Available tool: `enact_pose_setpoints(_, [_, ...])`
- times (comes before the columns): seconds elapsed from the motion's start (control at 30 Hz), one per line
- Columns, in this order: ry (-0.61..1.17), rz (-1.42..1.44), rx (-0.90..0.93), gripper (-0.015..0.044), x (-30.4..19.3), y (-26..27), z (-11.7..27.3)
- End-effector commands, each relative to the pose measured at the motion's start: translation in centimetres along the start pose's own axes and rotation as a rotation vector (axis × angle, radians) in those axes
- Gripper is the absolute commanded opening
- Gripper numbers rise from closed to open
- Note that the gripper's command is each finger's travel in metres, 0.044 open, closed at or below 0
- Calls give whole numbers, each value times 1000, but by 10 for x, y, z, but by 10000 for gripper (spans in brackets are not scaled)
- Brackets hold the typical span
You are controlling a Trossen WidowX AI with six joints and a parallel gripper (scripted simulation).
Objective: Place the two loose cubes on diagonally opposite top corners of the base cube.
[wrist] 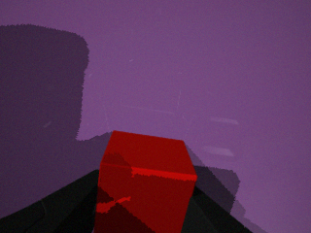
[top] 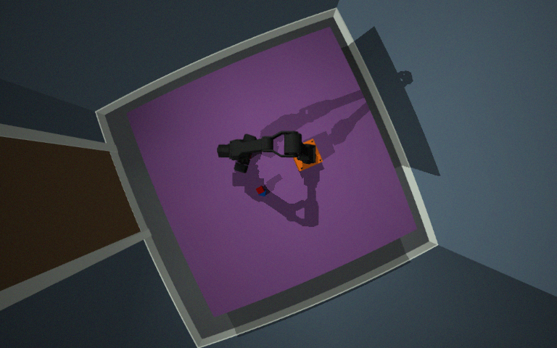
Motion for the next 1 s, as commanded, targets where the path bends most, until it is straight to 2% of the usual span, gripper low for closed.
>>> enact_pose_setpoints(0.0, [-1,3,3,105,1,0,7])
enact_pose_setpoints(0.97, [-1,3,3,105,2,0,98])
Point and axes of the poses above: the point midway between the two fingers, 35 mm back from their tips, its own z axis back along the fingers, its own y axis across the jaws, x = y × z, the point moved 10 cm from there along z, back along the fingers, and after that the axes turned 4 degrees about z, right-handed, at the moved point
